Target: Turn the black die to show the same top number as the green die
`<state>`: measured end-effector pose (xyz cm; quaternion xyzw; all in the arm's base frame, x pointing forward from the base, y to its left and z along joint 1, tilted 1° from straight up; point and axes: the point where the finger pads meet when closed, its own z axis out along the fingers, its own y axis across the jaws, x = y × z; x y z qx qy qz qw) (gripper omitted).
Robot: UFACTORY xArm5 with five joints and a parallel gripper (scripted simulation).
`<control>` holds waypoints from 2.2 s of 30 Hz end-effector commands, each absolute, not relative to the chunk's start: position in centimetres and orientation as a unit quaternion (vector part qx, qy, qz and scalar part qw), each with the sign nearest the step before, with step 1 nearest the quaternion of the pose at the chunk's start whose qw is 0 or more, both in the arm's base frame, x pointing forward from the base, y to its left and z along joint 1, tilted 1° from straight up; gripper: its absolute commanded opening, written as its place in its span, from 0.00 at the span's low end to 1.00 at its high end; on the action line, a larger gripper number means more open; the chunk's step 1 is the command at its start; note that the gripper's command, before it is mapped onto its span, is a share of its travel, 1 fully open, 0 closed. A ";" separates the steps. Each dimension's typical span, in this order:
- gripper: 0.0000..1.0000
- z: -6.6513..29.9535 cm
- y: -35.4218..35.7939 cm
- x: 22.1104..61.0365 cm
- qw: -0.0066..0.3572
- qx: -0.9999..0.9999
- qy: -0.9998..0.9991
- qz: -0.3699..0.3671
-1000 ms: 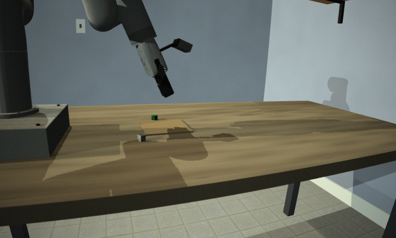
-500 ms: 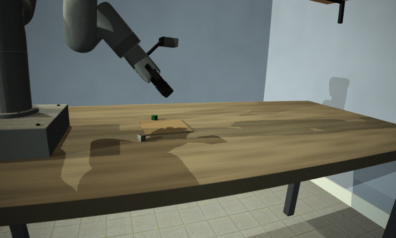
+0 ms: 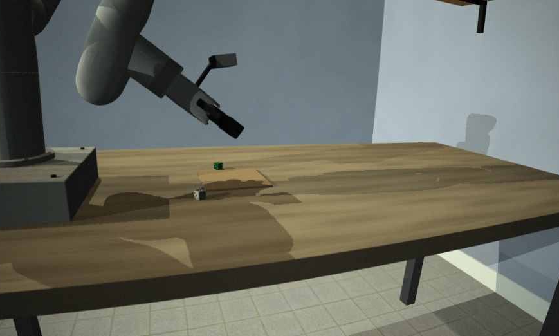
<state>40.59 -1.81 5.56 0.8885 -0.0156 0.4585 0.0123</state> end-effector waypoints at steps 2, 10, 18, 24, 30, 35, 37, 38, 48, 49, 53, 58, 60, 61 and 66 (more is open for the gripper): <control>0.11 5.5 -1.8 40.7 0.013 0.882 -0.016 0.470; 0.11 4.1 -1.8 40.7 0.013 0.883 -0.016 0.470; 0.11 2.0 -1.8 40.8 0.013 0.883 -0.016 0.470; 0.11 -0.3 -1.8 40.8 0.013 0.882 -0.016 0.470; 0.11 -1.4 -1.8 40.8 0.013 0.882 -0.016 0.470; 0.11 -2.0 -1.8 40.8 0.013 0.882 -0.016 0.470; 0.11 -2.1 -1.8 40.8 0.013 0.882 -0.016 0.470; 0.11 -2.1 -1.8 40.8 0.013 0.882 -0.016 0.470; 0.11 -2.1 -1.8 40.8 0.013 0.882 -0.016 0.470; 0.11 -2.1 -1.8 40.8 0.013 0.882 -0.016 0.470; 0.11 -2.1 -1.8 40.8 0.013 0.882 -0.016 0.470; 0.11 -2.1 -1.8 40.8 0.013 0.882 -0.016 0.470; 0.11 -2.1 -1.8 40.8 0.013 0.882 -0.016 0.470; 0.11 -2.1 -1.8 40.8 0.013 0.882 -0.016 0.470; 0.11 -2.1 -1.8 40.8 0.013 0.882 -0.016 0.470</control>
